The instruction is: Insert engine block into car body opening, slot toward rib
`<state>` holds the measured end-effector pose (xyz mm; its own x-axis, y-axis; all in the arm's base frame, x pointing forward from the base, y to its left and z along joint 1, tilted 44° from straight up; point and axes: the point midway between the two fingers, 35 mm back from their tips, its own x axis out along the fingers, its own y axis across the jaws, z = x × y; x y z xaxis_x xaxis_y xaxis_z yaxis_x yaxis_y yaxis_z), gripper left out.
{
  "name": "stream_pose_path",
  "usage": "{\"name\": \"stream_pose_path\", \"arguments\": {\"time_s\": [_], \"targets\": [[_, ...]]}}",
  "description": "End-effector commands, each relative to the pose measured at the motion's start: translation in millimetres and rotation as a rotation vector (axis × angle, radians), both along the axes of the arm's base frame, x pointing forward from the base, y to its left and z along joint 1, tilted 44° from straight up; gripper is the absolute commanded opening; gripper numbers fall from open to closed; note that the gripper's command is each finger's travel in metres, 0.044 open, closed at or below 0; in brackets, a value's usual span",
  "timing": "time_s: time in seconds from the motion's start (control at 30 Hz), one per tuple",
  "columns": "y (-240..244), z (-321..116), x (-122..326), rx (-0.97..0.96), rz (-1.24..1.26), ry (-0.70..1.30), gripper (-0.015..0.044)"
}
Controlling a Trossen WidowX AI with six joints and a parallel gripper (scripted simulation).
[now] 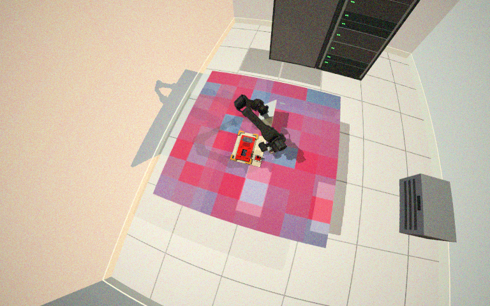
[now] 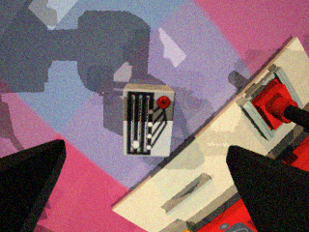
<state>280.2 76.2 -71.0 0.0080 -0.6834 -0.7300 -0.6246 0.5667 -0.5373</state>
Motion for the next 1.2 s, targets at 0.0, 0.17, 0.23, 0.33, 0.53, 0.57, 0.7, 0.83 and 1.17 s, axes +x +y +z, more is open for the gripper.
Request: {"name": "stream_pose_path", "arguments": {"time_s": [0.0,0.17,0.23,0.33,0.53,0.57,0.7,0.83,1.17], "targets": [[-4.3,-5.8,-0.1,-0.003,0.009,0.001,0.044],[-13.4,-15.3,0.0,-0.004,0.009,0.001,0.044],[-13.6,-15.4,0.0,-0.004,0.009,0.001,0.044],[-16.2,-18.2,0.2,-0.004,0.009,0.001,0.044],[-22.9,-25.2,0.6,-0.004,0.009,0.001,0.044],[-24.0,-26.3,0.7,-0.004,0.009,0.001,0.044],[-28.5,-30.9,0.7,-0.005,0.009,0.0,0.044],[-32.2,-34.6,0.7,-0.005,0.009,0.0,0.044],[-32.4,-34.7,0.7,-0.005,0.009,0.0,0.0204]]}}
